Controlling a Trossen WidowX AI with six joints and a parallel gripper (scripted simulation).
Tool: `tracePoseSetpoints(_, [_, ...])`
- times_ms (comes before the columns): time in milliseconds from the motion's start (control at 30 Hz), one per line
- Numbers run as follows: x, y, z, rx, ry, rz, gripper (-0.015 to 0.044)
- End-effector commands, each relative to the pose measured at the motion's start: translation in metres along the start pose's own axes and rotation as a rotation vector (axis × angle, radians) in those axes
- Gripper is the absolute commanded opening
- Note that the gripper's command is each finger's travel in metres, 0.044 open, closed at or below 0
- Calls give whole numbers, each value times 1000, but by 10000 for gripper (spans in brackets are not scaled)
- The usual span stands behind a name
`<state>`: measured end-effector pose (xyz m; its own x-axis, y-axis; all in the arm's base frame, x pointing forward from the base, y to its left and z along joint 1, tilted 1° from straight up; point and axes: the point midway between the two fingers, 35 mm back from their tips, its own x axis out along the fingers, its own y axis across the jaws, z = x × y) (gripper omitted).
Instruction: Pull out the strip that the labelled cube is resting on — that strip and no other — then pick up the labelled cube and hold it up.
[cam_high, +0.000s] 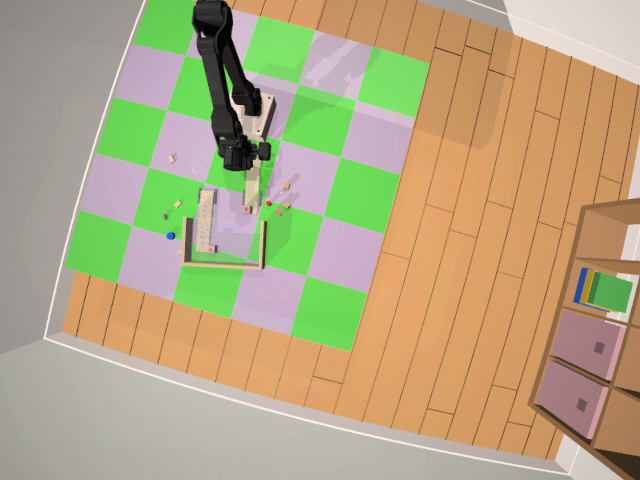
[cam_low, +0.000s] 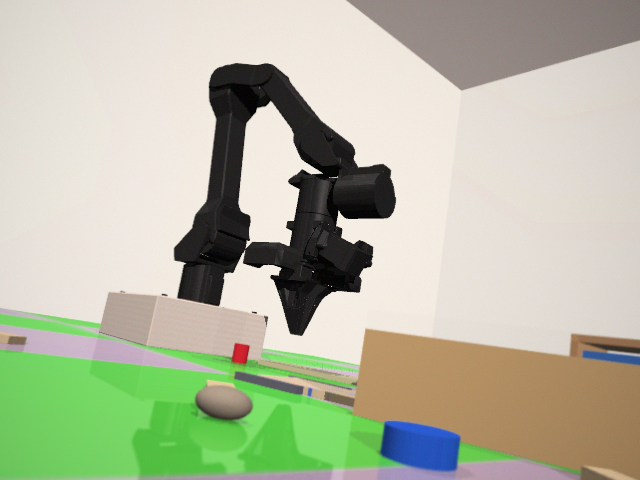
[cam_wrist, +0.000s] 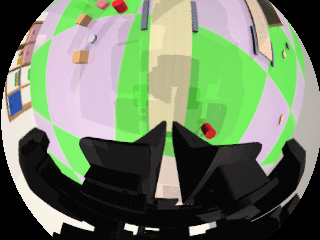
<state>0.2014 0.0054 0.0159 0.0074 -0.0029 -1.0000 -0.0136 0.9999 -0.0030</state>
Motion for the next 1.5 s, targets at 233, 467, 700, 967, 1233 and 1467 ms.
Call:
tracePoseSetpoints(233, [-5,-2,43,-77,0,1,289])
tracePoseSetpoints(467, [-9,-4,71,-77,-2,0,440])
tracePoseSetpoints(700, [-13,-5,100,-77,-4,0,440])
tracePoseSetpoints(967, [-18,-5,133,-77,-7,0,440])
tracePoseSetpoints(1233, [-23,-5,166,-77,-9,0,440])
tracePoseSetpoints(1467, [-26,-6,194,-77,-12,0,440])
